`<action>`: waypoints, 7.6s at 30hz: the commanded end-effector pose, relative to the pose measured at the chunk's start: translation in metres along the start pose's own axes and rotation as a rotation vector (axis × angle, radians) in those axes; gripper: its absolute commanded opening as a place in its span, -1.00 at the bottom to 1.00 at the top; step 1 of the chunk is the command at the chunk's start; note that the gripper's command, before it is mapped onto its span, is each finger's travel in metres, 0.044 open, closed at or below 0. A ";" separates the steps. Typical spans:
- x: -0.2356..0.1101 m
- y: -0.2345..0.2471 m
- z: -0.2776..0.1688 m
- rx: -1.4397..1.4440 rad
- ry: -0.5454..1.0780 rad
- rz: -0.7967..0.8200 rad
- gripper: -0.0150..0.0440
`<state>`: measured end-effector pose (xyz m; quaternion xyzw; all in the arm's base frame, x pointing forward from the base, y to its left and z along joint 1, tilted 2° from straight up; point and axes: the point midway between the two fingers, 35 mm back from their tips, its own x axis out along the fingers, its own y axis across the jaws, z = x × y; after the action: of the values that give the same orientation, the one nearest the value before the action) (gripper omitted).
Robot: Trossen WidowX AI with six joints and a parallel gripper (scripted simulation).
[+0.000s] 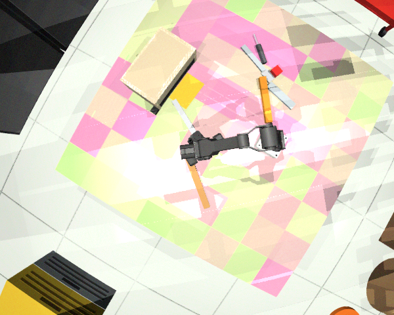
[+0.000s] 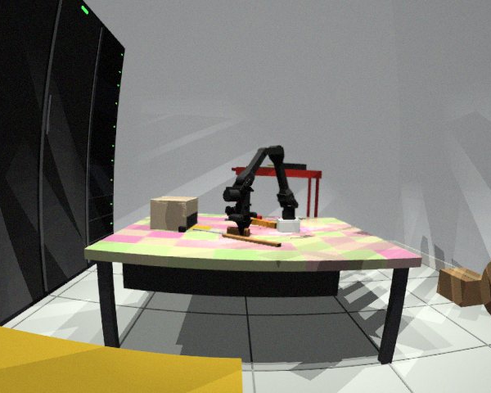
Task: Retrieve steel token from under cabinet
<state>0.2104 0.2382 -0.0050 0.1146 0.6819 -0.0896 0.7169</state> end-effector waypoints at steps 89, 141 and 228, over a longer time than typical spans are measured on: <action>-0.003 0.007 0.141 -0.051 -0.015 0.000 -0.49; -0.002 -0.029 0.155 -0.051 -0.016 -0.003 -0.49; 0.000 -0.058 0.099 -0.051 -0.011 -0.006 -0.49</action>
<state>0.2949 0.1529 -0.0020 0.0948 0.6801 -0.0742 0.7232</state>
